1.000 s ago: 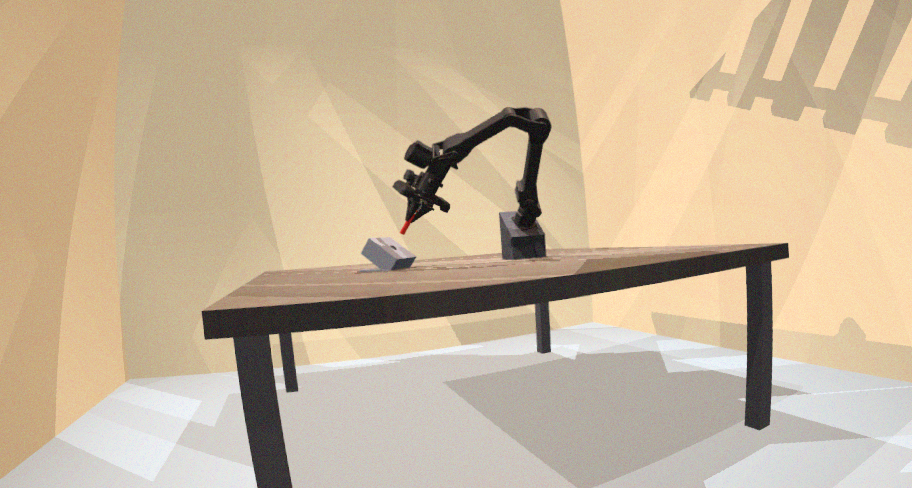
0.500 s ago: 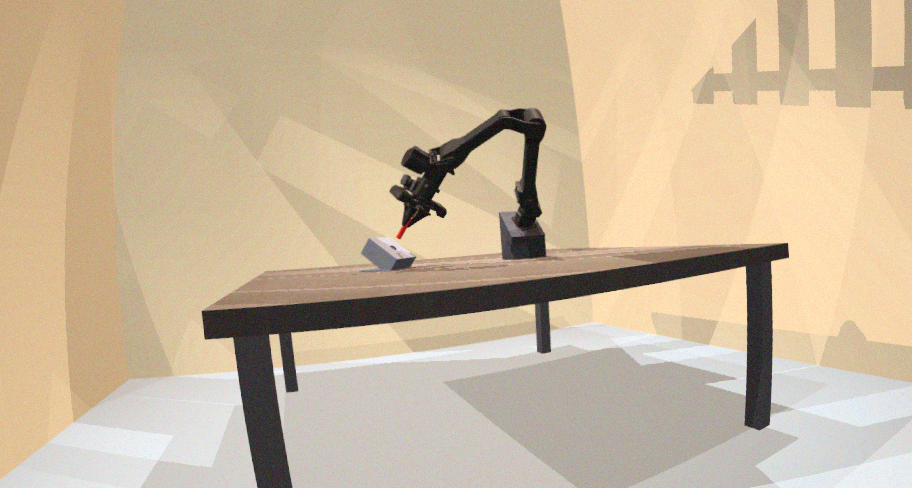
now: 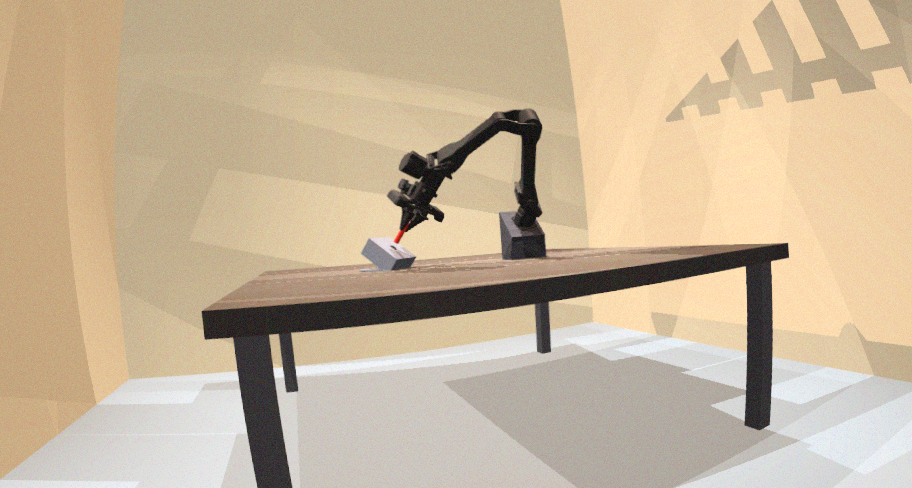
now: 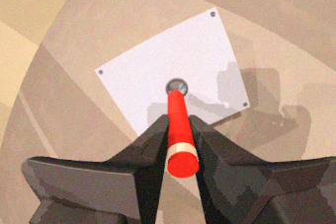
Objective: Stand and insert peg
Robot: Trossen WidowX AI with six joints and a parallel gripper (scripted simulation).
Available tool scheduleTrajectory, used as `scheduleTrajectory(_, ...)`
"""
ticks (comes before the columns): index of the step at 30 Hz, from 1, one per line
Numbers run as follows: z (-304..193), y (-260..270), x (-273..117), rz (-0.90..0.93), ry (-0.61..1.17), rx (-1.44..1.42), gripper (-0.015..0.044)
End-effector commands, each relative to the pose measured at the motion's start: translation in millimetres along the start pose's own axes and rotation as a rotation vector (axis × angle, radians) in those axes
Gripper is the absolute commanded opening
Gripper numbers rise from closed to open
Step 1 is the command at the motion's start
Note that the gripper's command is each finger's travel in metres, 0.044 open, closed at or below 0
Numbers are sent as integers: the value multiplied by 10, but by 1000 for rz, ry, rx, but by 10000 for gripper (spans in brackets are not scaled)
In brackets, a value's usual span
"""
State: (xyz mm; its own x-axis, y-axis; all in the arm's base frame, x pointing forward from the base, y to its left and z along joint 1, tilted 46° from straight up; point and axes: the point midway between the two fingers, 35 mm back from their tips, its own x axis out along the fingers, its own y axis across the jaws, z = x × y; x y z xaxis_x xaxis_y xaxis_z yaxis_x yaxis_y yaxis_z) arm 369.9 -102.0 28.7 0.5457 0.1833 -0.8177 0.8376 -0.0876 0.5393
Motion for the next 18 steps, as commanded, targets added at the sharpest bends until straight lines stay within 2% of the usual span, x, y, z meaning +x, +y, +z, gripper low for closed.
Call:
scheduleTrajectory(1, 12, -9, 64, -3, -4, 5, 0)
scheduleTrajectory(18, 3, -4, 82, 0, 0, 0, 0)
